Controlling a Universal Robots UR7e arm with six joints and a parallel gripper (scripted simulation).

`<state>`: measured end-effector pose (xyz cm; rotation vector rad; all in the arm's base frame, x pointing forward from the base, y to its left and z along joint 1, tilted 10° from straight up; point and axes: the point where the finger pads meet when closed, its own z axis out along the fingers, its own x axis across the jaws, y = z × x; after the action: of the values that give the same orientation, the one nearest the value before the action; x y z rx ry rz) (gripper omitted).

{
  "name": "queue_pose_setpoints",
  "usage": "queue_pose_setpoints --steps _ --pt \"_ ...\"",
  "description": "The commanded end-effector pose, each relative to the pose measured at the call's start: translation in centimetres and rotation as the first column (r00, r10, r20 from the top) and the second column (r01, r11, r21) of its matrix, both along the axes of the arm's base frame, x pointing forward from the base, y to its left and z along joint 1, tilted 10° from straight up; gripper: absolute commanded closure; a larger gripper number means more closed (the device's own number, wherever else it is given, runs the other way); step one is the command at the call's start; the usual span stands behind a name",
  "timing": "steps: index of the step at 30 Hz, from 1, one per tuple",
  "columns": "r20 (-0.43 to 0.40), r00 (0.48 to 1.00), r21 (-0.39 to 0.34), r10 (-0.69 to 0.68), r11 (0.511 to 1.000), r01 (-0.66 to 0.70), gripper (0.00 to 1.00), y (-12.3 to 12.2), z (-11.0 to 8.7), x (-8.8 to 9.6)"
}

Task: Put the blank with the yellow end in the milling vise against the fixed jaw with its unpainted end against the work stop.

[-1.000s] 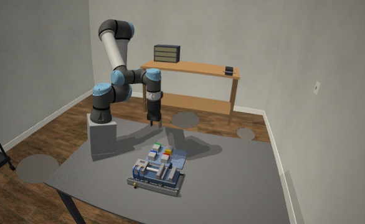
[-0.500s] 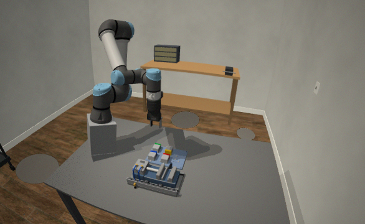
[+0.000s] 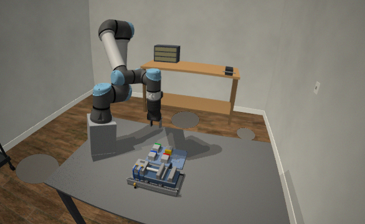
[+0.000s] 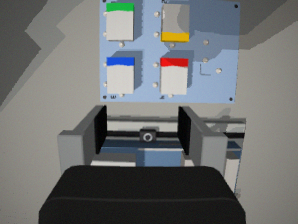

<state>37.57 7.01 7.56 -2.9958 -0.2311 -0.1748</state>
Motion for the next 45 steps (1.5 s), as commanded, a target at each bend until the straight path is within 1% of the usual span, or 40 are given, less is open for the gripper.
queue_pose_setpoints --steps 1,32,37,45 --pt "0.001 1.000 0.000 0.000 1.000 0.000 0.00 0.0 0.0 0.0" --pt "0.001 1.000 0.000 0.000 1.000 0.000 0.00 0.0 0.0 0.0" --pt "0.001 1.000 0.000 0.000 1.000 0.000 0.00 0.9 -4.5 0.4" --pt "0.001 1.000 0.000 0.000 1.000 0.000 0.00 0.9 -4.5 0.4"
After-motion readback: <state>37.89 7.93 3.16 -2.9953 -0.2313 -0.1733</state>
